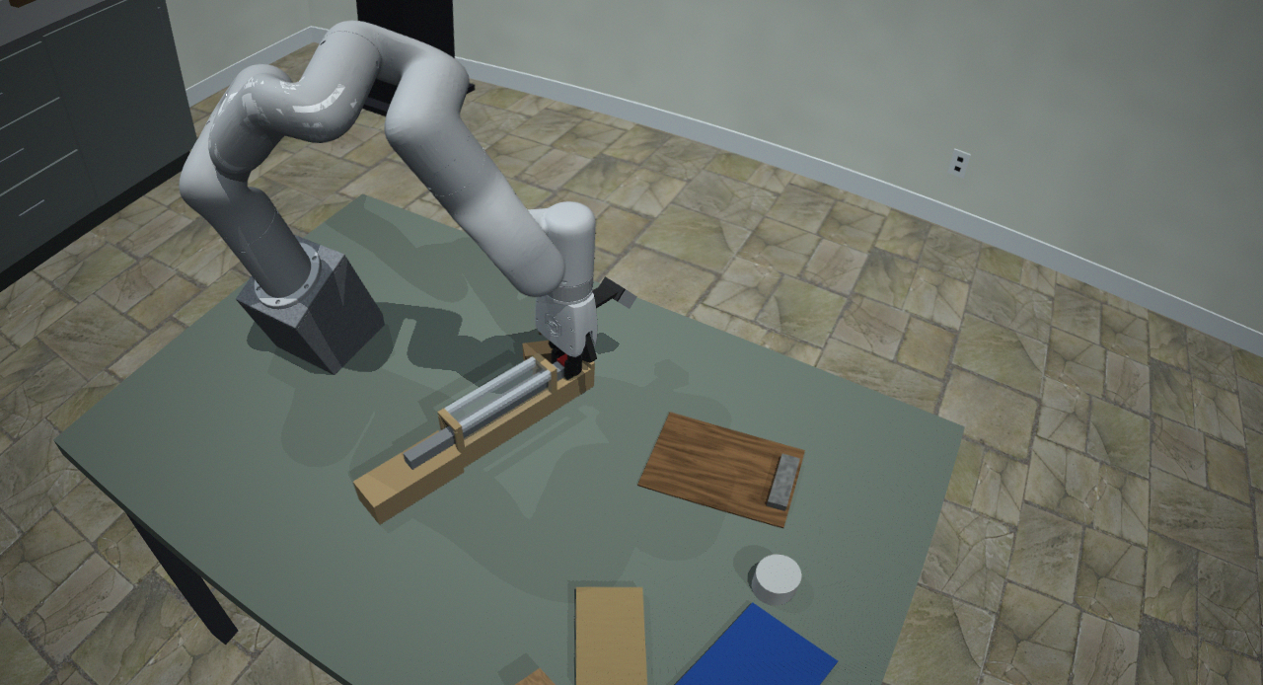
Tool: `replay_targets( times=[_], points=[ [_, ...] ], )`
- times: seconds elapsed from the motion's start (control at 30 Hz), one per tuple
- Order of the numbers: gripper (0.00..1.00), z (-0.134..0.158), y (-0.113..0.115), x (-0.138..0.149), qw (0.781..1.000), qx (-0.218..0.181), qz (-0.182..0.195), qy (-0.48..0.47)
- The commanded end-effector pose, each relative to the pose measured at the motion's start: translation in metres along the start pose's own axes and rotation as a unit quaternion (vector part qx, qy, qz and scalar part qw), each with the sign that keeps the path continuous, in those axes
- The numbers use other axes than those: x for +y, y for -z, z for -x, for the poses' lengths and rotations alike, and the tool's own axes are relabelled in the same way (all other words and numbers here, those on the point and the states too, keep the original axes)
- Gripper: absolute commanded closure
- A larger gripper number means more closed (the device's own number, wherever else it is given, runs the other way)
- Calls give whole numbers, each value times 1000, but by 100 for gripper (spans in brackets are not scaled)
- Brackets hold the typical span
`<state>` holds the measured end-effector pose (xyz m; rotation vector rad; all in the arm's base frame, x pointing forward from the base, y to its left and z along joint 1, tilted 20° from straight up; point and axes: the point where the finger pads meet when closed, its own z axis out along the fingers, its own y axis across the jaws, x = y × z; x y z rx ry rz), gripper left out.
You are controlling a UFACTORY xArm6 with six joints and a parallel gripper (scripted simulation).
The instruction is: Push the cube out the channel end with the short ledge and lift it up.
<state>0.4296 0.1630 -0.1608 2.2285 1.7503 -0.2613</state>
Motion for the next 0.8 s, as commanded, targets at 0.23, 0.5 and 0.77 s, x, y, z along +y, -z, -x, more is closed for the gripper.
replay_targets(
  times=[0.23,0.5,0.77],
  points=[
    [100,-1,30,1,1000,1,1,0],
    [100,-1,78,1,1000,1,1,0],
    [100,-1,82,1,1000,1,1,0]
  ],
)
